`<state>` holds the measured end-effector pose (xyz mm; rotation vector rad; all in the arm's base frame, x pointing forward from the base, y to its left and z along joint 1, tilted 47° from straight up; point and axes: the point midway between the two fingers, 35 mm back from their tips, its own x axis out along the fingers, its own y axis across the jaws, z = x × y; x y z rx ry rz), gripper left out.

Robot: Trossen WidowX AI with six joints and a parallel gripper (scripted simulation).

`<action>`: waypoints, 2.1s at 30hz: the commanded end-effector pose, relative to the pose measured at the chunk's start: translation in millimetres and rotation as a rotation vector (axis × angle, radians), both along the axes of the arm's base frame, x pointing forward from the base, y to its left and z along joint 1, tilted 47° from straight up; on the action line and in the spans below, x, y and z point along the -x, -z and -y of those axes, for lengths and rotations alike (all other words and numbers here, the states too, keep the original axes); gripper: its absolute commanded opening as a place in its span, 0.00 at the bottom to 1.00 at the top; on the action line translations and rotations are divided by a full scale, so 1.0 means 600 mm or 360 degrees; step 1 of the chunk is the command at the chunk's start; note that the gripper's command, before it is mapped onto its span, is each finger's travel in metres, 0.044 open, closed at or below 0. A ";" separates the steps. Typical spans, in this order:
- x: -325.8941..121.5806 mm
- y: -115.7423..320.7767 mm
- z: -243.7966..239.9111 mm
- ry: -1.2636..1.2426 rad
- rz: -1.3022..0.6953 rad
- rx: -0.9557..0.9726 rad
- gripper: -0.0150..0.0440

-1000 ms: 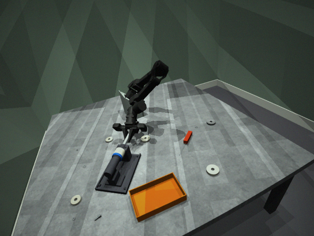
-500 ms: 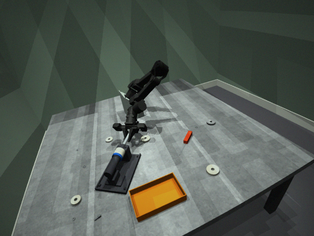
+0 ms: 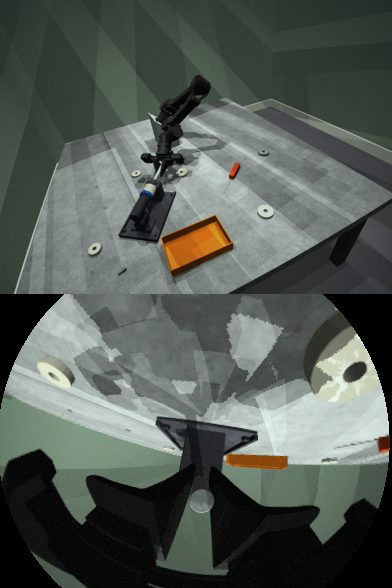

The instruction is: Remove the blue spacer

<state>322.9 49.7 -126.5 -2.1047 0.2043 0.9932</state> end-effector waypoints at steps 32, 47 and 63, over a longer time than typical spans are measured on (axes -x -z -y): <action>0.007 -0.002 -0.001 0.0004 -0.0005 -0.0003 0.25; 0.009 -0.003 -0.001 0.0004 -0.0005 -0.0003 0.25; 0.008 -0.003 -0.002 -0.0001 -0.0001 0.0000 0.25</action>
